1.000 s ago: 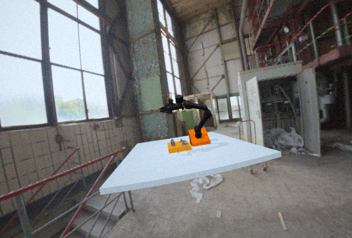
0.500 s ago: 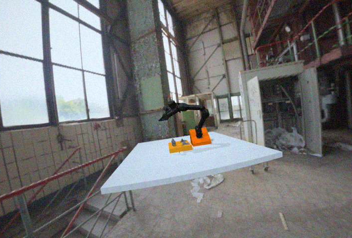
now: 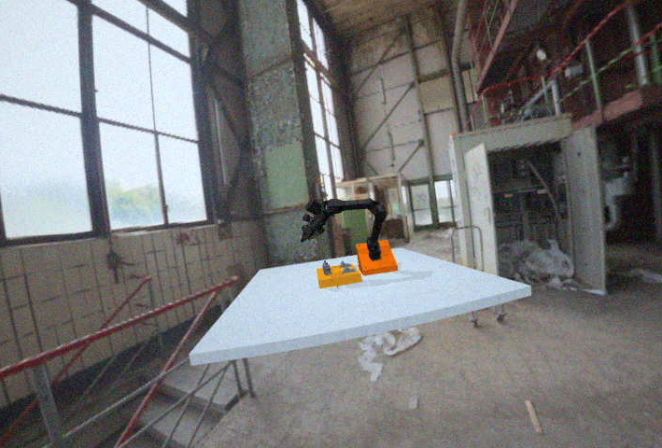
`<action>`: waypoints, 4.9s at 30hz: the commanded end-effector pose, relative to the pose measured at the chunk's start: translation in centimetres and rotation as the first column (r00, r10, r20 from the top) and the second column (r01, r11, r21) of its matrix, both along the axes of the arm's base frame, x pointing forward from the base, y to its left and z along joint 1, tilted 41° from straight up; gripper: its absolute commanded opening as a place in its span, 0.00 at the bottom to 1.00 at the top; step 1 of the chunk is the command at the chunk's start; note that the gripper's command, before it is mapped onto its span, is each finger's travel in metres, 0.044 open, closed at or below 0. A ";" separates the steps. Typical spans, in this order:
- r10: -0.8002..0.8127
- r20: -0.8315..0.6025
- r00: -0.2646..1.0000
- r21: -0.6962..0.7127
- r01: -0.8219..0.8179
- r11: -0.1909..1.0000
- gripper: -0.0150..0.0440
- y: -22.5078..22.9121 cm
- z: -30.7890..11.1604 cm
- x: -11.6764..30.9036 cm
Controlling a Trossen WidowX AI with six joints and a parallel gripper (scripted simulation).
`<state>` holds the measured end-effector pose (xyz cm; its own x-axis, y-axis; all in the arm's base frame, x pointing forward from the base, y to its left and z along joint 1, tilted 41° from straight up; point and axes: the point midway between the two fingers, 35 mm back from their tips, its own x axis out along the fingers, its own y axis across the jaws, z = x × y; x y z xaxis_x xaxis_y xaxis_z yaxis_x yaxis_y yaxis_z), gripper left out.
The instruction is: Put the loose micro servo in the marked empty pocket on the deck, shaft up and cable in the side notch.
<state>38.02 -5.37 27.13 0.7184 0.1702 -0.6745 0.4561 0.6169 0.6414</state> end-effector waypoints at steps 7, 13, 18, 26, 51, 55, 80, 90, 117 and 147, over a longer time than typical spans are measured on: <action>-0.019 -0.241 0.970 0.186 0.065 0.980 1.00 0.5 -5.4 -1.2; -0.017 -0.386 0.922 0.289 0.138 0.947 1.00 0.9 -8.1 -2.3; -0.008 -0.501 0.866 0.360 0.216 0.908 1.00 1.3 -10.1 -3.4; 0.025 -0.666 0.745 0.437 0.363 0.823 1.00 2.1 -12.7 -5.3; 0.077 -0.792 0.606 0.464 0.514 0.722 1.00 4.6 -16.5 -6.8; 0.077 -0.792 0.606 0.464 0.514 0.722 1.00 5.0 -16.9 -6.7; 0.078 -0.791 0.606 0.464 0.513 0.722 0.42 5.8 -17.8 -6.6; 0.077 -0.792 0.606 0.463 0.514 0.722 0.25 4.1 -15.7 -7.6; 0.076 -0.793 0.604 0.462 0.515 0.723 0.25 1.7 -17.9 -10.0; 0.404 -0.492 0.771 0.482 -0.144 0.864 0.25 -0.5 -19.7 -10.2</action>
